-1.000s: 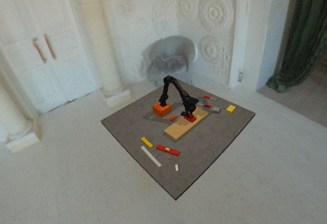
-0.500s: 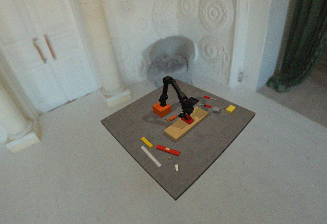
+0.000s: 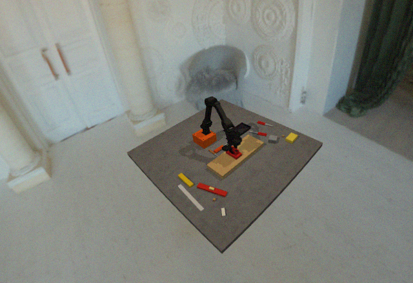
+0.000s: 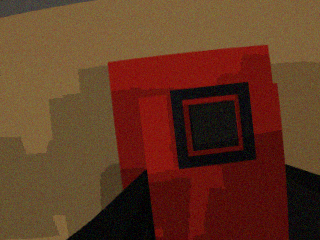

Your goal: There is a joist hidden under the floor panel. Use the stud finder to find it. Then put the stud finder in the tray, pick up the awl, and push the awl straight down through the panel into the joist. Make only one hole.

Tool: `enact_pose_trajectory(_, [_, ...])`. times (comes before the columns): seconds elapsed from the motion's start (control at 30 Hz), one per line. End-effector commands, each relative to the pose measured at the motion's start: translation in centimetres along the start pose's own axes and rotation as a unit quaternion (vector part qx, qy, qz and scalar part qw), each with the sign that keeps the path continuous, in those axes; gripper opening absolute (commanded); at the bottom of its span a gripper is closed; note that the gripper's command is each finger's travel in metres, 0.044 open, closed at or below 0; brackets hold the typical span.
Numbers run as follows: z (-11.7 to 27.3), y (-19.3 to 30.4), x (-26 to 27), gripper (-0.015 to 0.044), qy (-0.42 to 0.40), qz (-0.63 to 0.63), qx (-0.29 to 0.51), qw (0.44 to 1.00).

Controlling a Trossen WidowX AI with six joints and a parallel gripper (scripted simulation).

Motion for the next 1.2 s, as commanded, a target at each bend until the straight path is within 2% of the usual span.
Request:
enact_pose_trajectory(0.0, [0.0,0.0,-1.2,0.0,0.001,0.0,0.0,1.0])
enact_pose_trajectory(1.17, [0.1,0.2,-9.8,0.0,0.005,0.001,0.0,1.0])
Point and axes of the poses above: the point midway between the two fingers, 35 mm back from their tips, its own z axis back along the fingers, its own x axis across the jaws, y = z × x, the point moved 5 cm from there along z, back along the fingers, and after that the axes turned 1 degree about z, right-handed, at the moved point
